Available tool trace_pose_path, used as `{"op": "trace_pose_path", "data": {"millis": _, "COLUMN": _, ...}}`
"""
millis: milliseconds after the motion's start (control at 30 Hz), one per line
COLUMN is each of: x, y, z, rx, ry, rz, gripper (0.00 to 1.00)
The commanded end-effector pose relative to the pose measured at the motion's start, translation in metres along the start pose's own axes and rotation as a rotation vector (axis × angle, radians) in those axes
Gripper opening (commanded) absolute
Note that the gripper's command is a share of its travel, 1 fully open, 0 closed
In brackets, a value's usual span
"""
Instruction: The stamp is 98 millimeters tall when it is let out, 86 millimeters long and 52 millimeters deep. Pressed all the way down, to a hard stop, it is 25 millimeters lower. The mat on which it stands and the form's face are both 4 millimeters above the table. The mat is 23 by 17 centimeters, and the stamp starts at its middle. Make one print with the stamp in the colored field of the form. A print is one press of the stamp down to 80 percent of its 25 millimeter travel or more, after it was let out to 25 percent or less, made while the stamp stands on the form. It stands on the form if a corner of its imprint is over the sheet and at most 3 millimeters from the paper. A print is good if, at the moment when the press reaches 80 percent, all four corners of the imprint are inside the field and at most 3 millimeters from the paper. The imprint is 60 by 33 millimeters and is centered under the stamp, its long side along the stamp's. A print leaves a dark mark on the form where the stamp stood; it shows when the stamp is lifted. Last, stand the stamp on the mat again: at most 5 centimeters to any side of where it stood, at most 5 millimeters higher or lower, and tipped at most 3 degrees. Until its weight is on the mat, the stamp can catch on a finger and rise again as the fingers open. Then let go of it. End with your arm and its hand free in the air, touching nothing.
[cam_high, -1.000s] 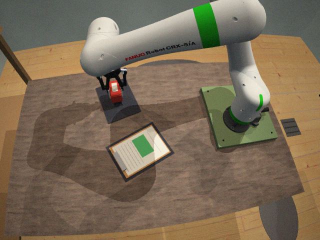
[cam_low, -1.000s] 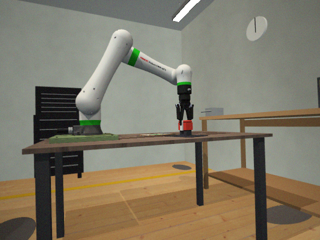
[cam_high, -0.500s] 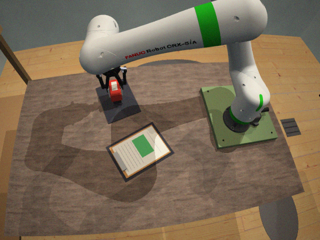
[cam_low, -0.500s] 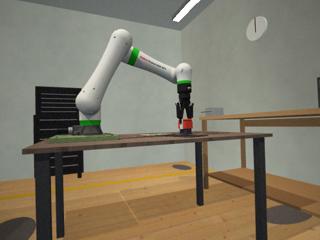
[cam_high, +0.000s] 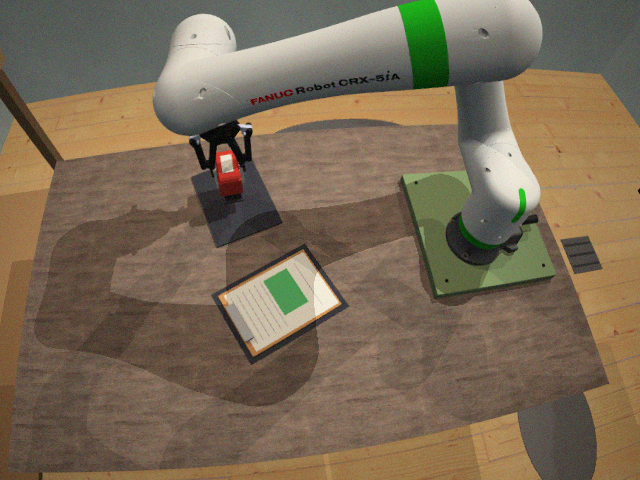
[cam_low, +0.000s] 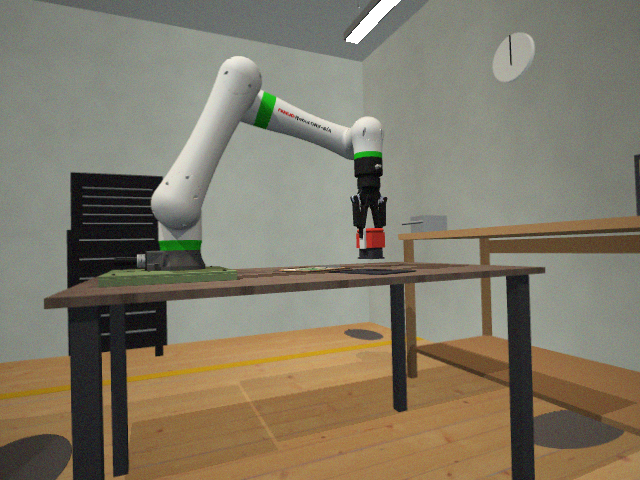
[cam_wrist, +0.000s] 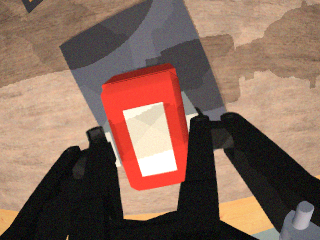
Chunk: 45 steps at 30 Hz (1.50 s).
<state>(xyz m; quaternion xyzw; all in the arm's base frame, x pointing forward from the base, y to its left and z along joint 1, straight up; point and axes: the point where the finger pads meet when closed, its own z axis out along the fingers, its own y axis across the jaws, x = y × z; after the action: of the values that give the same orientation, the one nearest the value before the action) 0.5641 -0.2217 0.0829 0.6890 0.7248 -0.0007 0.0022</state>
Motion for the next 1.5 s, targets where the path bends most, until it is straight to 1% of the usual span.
{"op": "trace_pose_path", "data": {"millis": 0, "x": 0.0, "y": 0.0, "z": 0.0, "rx": 0.0, "ry": 0.0, "rz": 0.0, "gripper": 0.21}}
{"op": "trace_pose_path", "data": {"millis": 100, "x": 0.001, "y": 0.0, "z": 0.0, "rx": 0.0, "ry": 0.0, "rz": -0.001, "gripper": 0.21}}
{"op": "trace_pose_path", "data": {"millis": 133, "x": 0.006, "y": 0.0, "z": -0.001, "rx": 0.0, "ry": 0.0, "rz": -0.006, "gripper": 0.21}}
{"op": "trace_pose_path", "data": {"millis": 167, "x": 0.018, "y": 0.0, "z": -0.001, "rx": 0.0, "ry": 0.0, "rz": -0.02, "gripper": 0.21}}
{"op": "trace_pose_path", "data": {"millis": 200, "x": 0.039, "y": 0.0, "z": -0.002, "rx": 0.0, "ry": 0.0, "rz": -0.041, "gripper": 0.21}}
{"op": "trace_pose_path", "data": {"millis": 233, "x": 0.066, "y": -0.002, "z": -0.004, "rx": 0.0, "ry": 0.0, "rz": -0.071, "gripper": 0.21}}
{"op": "trace_pose_path", "data": {"millis": 267, "x": 0.083, "y": -0.006, "z": -0.004, "rx": 0.0, "ry": 0.0, "rz": -0.108, "gripper": 0.21}}
{"op": "trace_pose_path", "data": {"millis": 467, "x": 0.148, "y": -0.032, "z": -0.001, "rx": 0.0, "ry": 0.0, "rz": -0.32, "gripper": 0.21}}
{"op": "trace_pose_path", "data": {"millis": 600, "x": 0.193, "y": -0.05, "z": 0.0, "rx": 0.0, "ry": 0.0, "rz": -0.339, "gripper": 0.21}}
{"op": "trace_pose_path", "data": {"millis": 667, "x": 0.193, "y": -0.05, "z": 0.0, "rx": 0.0, "ry": 0.0, "rz": -0.339, "gripper": 0.21}}
{"op": "trace_pose_path", "data": {"millis": 700, "x": 0.226, "y": -0.062, "z": 0.0, "rx": 0.0, "ry": 0.0, "rz": -0.339, "gripper": 0.21}}
{"op": "trace_pose_path", "data": {"millis": 833, "x": 0.266, "y": -0.076, "z": -0.001, "rx": 0.0, "ry": 0.0, "rz": -0.339, "gripper": 0.21}}
{"op": "trace_pose_path", "data": {"millis": 867, "x": 0.272, "y": -0.078, "z": -0.001, "rx": 0.0, "ry": 0.0, "rz": -0.339, "gripper": 0.21}}
{"op": "trace_pose_path", "data": {"millis": 1000, "x": 0.282, "y": -0.081, "z": -0.002, "rx": 0.0, "ry": 0.0, "rz": -0.339, "gripper": 0.21}}
{"op": "trace_pose_path", "data": {"millis": 1167, "x": 0.313, "y": -0.09, "z": -0.003, "rx": 0.0, "ry": 0.0, "rz": -0.339, "gripper": 0.21}}
{"op": "trace_pose_path", "data": {"millis": 1233, "x": 0.313, "y": -0.09, "z": -0.003, "rx": 0.0, "ry": 0.0, "rz": -0.339, "gripper": 0.21}}
{"op": "trace_pose_path", "data": {"millis": 1333, "x": 0.328, "y": -0.095, "z": -0.004, "rx": 0.0, "ry": 0.0, "rz": -0.339, "gripper": 0.21}}
{"op": "trace_pose_path", "data": {"millis": 1467, "x": 0.334, "y": -0.097, "z": -0.005, "rx": 0.0, "ry": 0.0, "rz": -0.339, "gripper": 0.21}}
